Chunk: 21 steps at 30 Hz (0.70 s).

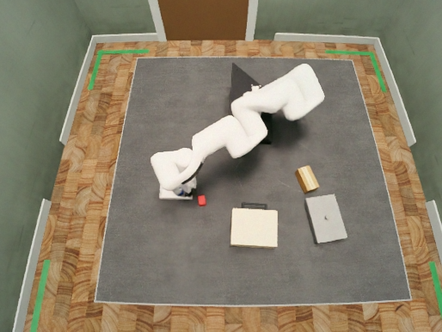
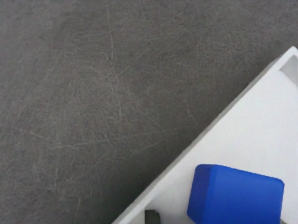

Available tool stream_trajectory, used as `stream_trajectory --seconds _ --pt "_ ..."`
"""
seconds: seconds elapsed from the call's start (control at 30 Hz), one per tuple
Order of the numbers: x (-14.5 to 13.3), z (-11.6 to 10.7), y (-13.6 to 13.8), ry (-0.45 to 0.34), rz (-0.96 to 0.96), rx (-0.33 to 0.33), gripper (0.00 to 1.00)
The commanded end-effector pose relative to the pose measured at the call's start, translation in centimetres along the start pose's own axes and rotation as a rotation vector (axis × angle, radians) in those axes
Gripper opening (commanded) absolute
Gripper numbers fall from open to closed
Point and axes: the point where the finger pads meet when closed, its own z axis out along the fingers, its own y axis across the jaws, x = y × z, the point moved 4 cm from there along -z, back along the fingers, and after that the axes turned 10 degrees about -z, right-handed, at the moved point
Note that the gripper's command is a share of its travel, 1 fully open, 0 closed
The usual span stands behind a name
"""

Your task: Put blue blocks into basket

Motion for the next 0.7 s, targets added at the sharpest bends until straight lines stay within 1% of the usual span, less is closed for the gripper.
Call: stream_trajectory --seconds 0.0,0.17,0.33,0.4,0.67 --pt "1.0 -0.3 0.3 -0.177 -0.001 0.059 0.58" --pt "1.1 -1.0 0.3 -0.177 -0.001 0.059 0.58" --pt "1.3 -2.2 0.4 -0.177 -0.001 0.059 0.58" --pt "1.3 -2.2 0.4 -0.177 -0.001 0.059 0.58" --pt "1.9 -5.5 0.6 -0.177 -0.001 0.059 0.58"
